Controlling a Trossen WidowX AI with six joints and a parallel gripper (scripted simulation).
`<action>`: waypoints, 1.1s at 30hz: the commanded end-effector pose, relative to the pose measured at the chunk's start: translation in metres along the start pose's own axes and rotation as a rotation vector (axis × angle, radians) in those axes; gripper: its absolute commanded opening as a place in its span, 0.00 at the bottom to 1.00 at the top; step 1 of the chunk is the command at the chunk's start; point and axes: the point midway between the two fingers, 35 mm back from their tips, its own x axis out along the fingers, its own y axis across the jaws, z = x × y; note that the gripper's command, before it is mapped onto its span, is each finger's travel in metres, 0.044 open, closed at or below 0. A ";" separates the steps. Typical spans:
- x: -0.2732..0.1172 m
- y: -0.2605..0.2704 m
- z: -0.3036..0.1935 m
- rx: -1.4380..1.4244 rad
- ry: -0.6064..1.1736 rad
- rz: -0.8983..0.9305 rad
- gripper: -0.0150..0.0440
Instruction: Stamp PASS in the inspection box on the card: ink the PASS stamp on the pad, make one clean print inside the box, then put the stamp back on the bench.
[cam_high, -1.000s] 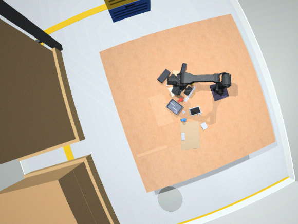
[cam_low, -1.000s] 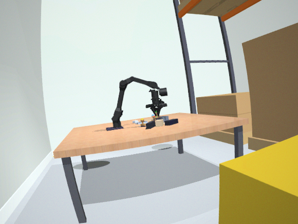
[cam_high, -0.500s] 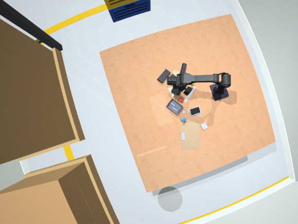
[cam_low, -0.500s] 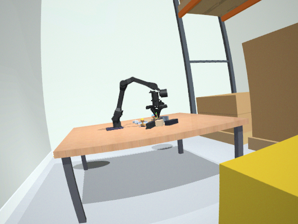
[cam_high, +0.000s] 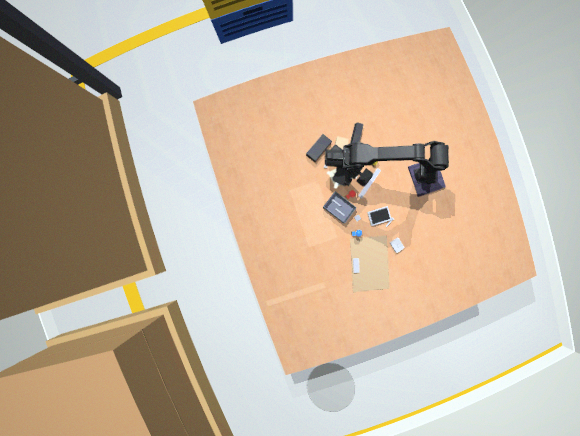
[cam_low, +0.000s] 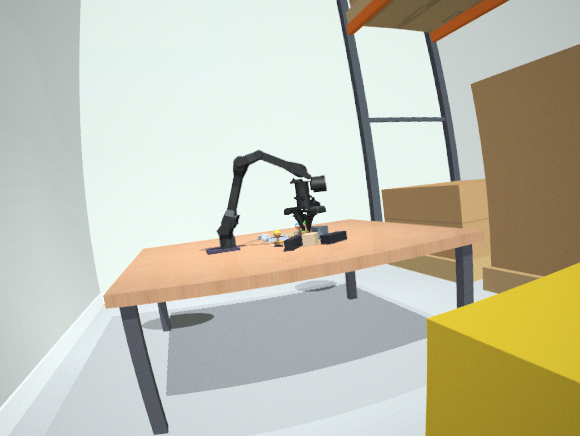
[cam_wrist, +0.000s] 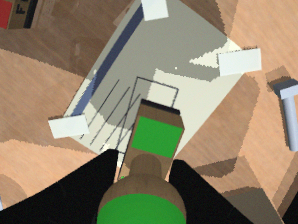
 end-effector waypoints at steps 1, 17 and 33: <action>0.004 0.001 0.000 -0.004 -0.004 0.004 0.25; 0.014 0.001 0.000 -0.003 -0.007 0.004 0.25; 0.022 0.002 -0.001 -0.003 -0.010 0.004 0.25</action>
